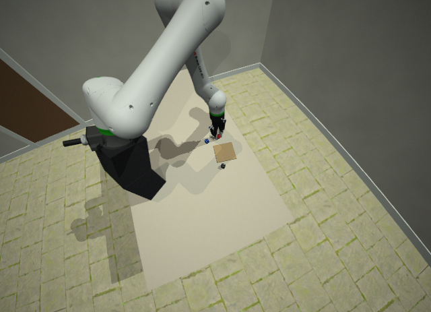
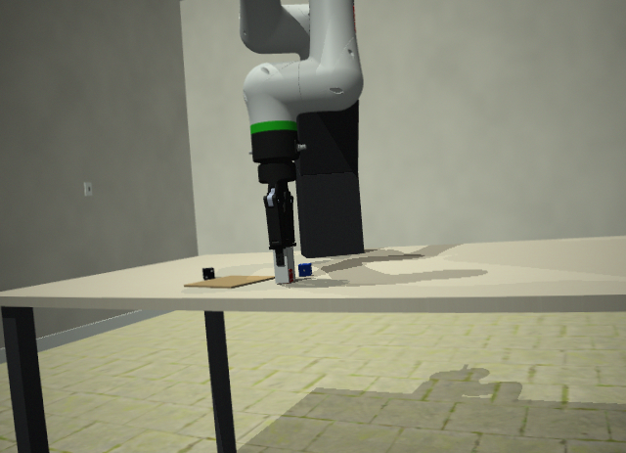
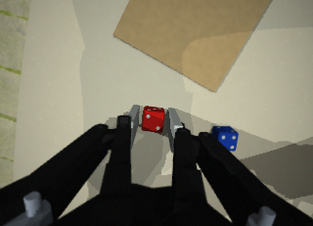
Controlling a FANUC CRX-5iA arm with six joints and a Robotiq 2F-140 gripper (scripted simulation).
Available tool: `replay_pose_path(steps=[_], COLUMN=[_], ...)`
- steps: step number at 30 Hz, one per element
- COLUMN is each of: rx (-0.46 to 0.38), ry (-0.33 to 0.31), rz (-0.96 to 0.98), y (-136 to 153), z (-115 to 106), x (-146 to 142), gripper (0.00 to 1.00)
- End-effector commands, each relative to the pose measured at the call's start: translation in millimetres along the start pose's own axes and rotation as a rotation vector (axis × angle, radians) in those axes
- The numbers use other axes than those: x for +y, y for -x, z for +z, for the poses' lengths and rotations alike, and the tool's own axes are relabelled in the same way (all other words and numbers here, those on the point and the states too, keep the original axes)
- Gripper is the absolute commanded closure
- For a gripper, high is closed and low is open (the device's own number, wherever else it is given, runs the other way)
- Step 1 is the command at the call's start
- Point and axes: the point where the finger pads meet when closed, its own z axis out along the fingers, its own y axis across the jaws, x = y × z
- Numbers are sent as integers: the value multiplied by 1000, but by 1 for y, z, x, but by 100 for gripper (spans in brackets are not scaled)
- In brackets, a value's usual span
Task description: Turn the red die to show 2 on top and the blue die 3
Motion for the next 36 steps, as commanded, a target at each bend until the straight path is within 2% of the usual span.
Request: replay_pose_path(steps=[1,15,16,36], rx=[0,0,0,0], ry=[0,0,0,0], rz=[0,0,0,0], y=[0,0,0,0], z=[0,0,0,0], x=[0,0,0,0], gripper=[75,75,87,87])
